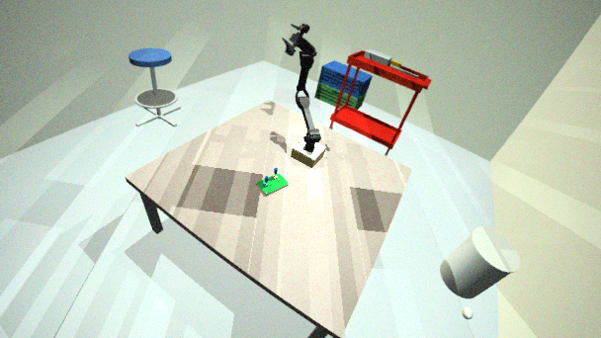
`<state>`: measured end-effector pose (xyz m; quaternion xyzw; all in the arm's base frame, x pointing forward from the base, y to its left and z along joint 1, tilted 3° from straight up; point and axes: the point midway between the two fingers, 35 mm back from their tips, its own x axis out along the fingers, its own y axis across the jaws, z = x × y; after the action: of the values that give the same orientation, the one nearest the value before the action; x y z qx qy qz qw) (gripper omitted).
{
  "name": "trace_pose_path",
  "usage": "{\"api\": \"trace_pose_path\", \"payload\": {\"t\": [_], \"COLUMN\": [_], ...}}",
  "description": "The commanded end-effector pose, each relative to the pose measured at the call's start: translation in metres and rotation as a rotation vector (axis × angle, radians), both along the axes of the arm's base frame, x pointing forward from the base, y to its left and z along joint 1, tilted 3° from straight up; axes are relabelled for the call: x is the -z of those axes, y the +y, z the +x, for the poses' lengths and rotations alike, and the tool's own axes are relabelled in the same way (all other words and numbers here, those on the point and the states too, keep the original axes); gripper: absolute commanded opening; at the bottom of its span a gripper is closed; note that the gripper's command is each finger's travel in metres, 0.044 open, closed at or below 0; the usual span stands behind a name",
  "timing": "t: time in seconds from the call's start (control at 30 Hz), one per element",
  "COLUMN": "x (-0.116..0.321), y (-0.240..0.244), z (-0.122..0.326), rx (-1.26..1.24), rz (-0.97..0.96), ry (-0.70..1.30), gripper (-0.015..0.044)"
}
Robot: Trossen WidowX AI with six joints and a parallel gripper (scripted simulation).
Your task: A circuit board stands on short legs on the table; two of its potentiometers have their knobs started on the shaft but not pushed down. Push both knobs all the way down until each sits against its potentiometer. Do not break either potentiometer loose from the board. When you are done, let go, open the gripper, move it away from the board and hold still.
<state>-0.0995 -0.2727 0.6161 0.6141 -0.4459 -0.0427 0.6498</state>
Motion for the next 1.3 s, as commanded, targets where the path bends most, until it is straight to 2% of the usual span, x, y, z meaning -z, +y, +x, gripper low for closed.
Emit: {"api": "trace_pose_path", "payload": {"t": [0.0,0.47,0.83,1.27], "x": [0.000,-0.031,-0.046,-0.028], "y": [0.001,0.069,0.152,0.215], "z": [0.000,0.036,0.110,0.200], "rx": [0.002,0.163,0.240,0.284], "rz": [-0.004,-0.312,-0.605,-0.890], "ry": [0.002,0.178,0.381,0.631], "gripper": [0.0374,0.0006,0.0000,0.0000]}}
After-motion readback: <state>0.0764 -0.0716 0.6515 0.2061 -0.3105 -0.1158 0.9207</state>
